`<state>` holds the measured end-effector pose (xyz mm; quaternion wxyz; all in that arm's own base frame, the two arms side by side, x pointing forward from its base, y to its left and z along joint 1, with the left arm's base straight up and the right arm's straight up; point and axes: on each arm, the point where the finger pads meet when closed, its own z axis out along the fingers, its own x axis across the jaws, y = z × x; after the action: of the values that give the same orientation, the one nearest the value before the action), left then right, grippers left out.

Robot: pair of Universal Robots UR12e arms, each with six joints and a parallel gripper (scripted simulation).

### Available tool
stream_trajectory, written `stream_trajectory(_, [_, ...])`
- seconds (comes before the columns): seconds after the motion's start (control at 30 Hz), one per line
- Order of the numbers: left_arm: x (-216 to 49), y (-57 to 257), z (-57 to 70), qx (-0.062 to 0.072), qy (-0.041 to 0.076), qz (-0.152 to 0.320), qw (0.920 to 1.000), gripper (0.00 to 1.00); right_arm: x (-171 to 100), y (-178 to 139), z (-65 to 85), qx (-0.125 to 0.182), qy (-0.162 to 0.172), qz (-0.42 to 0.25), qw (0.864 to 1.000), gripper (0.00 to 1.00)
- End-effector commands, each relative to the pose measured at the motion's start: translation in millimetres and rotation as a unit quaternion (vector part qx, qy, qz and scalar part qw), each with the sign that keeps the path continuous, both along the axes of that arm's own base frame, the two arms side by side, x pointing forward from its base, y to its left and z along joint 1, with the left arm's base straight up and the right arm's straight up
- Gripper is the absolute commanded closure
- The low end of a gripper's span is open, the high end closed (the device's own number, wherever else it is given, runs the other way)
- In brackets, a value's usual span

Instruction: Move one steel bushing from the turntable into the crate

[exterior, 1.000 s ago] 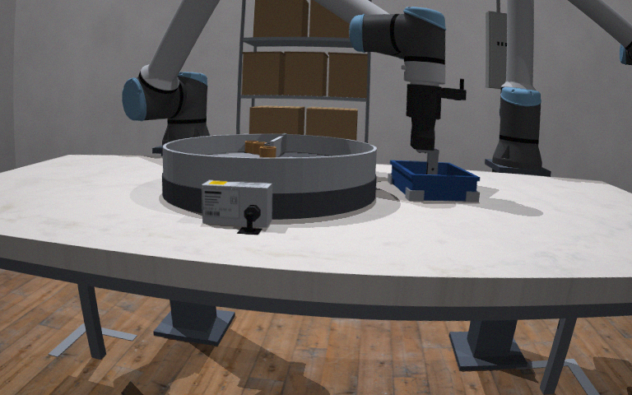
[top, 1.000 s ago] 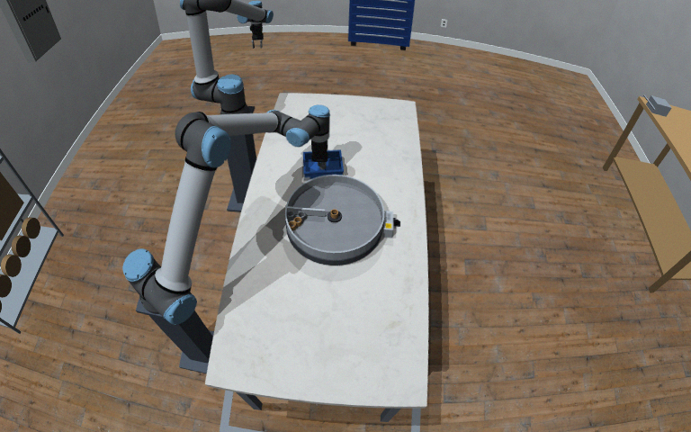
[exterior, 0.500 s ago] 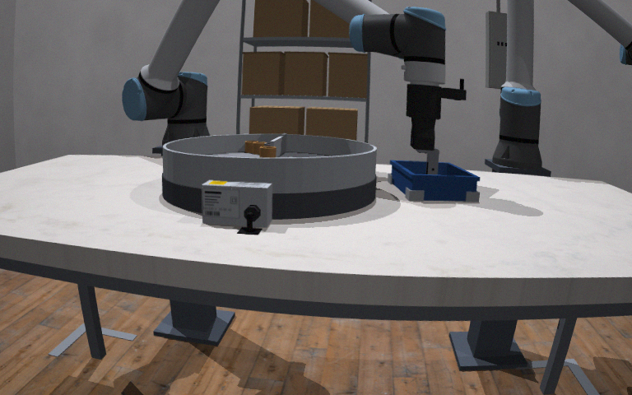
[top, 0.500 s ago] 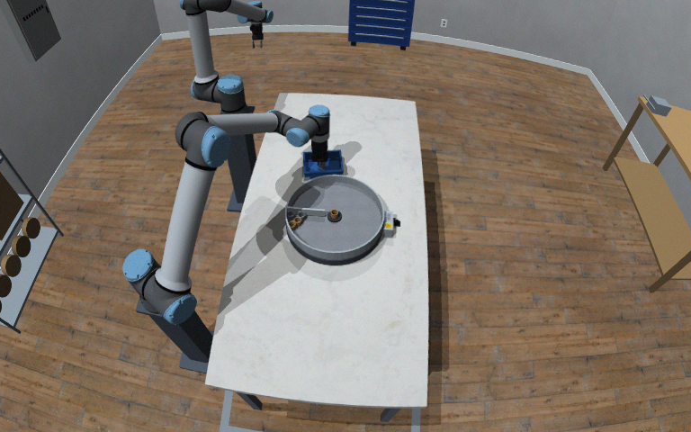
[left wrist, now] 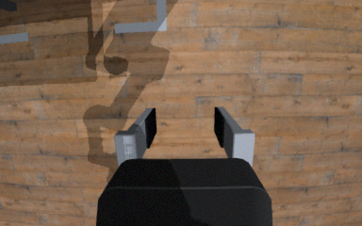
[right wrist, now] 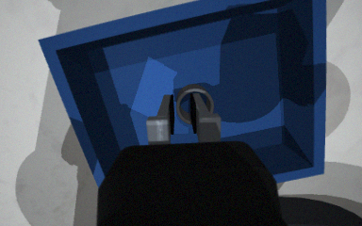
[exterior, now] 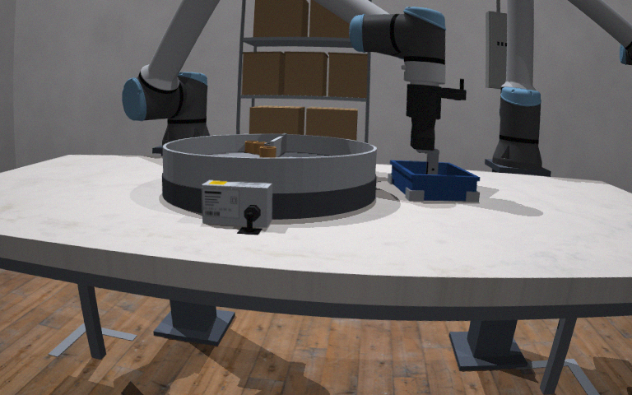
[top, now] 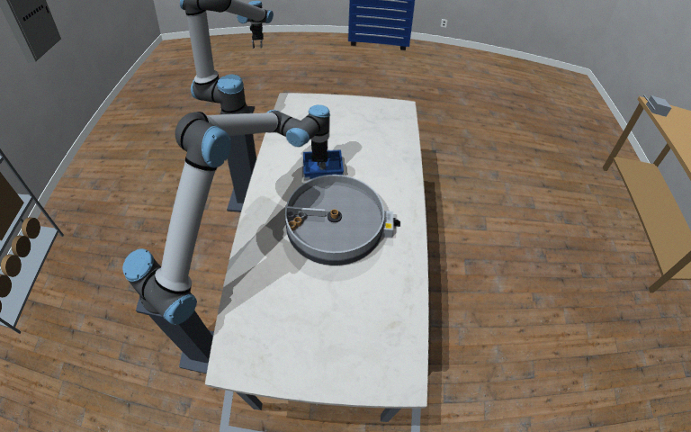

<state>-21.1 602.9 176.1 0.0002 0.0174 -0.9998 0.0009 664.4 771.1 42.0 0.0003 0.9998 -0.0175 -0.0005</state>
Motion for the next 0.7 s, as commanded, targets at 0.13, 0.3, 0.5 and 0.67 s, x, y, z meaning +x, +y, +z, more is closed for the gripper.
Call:
stream_trajectory(0.13, [0.2, 0.7, 1.0, 0.001, 0.0, 0.0, 1.0, 0.0, 0.4, 0.6, 1.7, 0.001, -0.001, 0.0, 1.0, 0.59])
stream_trajectory(0.3, [0.2, 0.7, 1.0, 0.001, 0.0, 0.0, 1.0, 0.0, 0.4, 0.6, 3.5, 0.001, -0.001, 0.0, 1.0, 0.59])
stream_trajectory(0.5, [0.2, 0.7, 1.0, 0.001, 0.0, 0.0, 1.0, 0.0, 0.4, 0.6, 17.7, 0.001, -0.001, 0.0, 1.0, 0.59])
stream_trajectory(0.67, [0.2, 0.7, 1.0, 0.001, 0.0, 0.0, 1.0, 0.0, 0.4, 0.6, 39.2, 0.001, -0.001, 0.0, 1.0, 0.59])
